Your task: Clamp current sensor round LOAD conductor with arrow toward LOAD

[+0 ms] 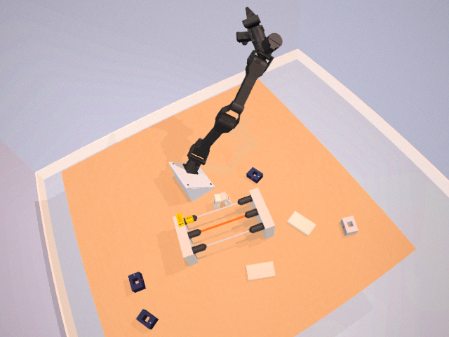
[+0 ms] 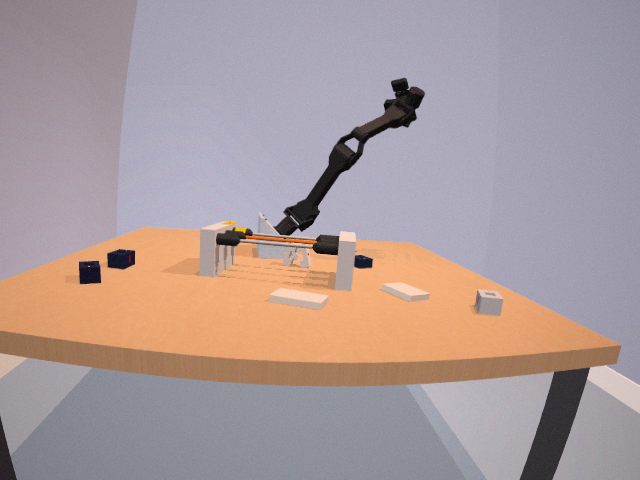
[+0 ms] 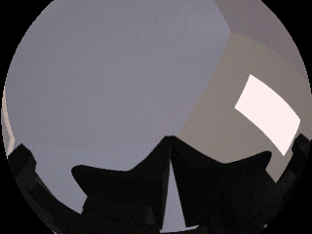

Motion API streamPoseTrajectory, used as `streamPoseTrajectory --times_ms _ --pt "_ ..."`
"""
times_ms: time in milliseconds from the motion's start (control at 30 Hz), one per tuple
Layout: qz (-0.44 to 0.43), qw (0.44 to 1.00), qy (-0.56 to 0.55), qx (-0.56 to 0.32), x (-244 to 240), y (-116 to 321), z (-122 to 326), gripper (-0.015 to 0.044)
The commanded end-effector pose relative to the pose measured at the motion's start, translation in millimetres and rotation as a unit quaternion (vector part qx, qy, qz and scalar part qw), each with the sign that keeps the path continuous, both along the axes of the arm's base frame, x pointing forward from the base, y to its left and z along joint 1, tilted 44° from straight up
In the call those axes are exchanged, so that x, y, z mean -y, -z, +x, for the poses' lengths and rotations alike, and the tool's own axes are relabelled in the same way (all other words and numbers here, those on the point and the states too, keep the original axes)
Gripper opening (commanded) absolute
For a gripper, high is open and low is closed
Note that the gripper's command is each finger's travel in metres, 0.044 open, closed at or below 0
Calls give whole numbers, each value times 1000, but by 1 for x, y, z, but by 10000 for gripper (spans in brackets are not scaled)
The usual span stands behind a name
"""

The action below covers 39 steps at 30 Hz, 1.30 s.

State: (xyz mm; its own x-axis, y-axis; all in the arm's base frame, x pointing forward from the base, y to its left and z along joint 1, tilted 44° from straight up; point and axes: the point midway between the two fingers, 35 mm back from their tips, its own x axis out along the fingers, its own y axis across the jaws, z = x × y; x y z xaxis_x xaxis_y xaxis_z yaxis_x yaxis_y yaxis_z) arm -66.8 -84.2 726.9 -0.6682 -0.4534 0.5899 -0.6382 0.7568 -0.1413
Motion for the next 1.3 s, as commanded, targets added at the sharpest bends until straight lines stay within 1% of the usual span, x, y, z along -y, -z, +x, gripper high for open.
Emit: streamPoseTrajectory --times_ms 0,100,200,400,533,700,867,1100,1267 --pt "-1 1000 4 -1 -1 0 -1 26" --pt "-17 998 59 -5 -15 -1 -13 105" --pt "-67 993 93 17 -37 4 -31 184" --pt "-183 968 167 42 -94 19 -57 341" --pt "-272 937 217 39 -141 34 -62 440" --pt "-377 886 270 8 -199 54 -50 440" --pt "-468 825 312 -50 -249 77 -19 440" --pt "-566 724 357 -169 -303 117 51 440" --pt "-607 644 376 -275 -322 150 115 440"
